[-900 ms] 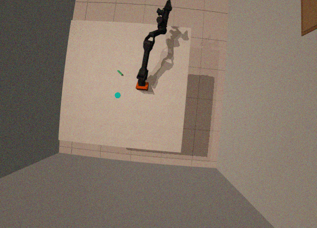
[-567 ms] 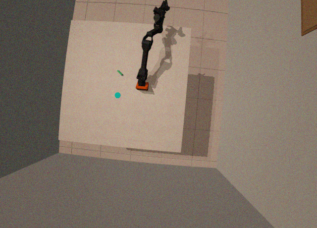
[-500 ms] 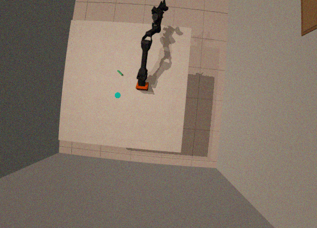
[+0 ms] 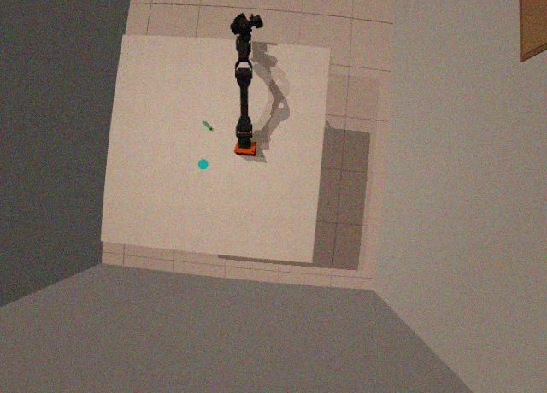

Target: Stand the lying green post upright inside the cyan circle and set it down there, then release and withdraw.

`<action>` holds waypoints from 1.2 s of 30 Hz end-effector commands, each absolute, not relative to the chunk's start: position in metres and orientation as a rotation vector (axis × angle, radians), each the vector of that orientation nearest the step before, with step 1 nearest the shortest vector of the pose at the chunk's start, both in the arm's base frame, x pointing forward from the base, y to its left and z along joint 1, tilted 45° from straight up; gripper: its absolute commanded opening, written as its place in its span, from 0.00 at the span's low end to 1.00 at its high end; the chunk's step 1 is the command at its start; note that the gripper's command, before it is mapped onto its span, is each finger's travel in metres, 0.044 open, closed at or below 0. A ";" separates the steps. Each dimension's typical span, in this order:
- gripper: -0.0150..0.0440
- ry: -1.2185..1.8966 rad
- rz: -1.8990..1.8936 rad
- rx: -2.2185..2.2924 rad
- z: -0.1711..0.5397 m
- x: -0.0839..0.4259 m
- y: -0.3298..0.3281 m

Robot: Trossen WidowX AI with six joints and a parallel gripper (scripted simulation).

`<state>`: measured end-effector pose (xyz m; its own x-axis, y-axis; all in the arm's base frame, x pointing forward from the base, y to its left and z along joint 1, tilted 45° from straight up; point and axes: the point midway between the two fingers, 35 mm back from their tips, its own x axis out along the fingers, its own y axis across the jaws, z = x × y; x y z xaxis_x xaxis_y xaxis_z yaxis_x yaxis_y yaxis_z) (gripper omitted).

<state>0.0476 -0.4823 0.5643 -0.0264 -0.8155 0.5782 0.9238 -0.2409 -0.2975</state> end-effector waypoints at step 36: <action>0.65 0.703 -0.939 0.308 0.239 0.380 -0.198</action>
<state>0.3832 -0.2352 0.2692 0.4490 -0.6743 -0.5863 0.8315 0.5555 -0.0021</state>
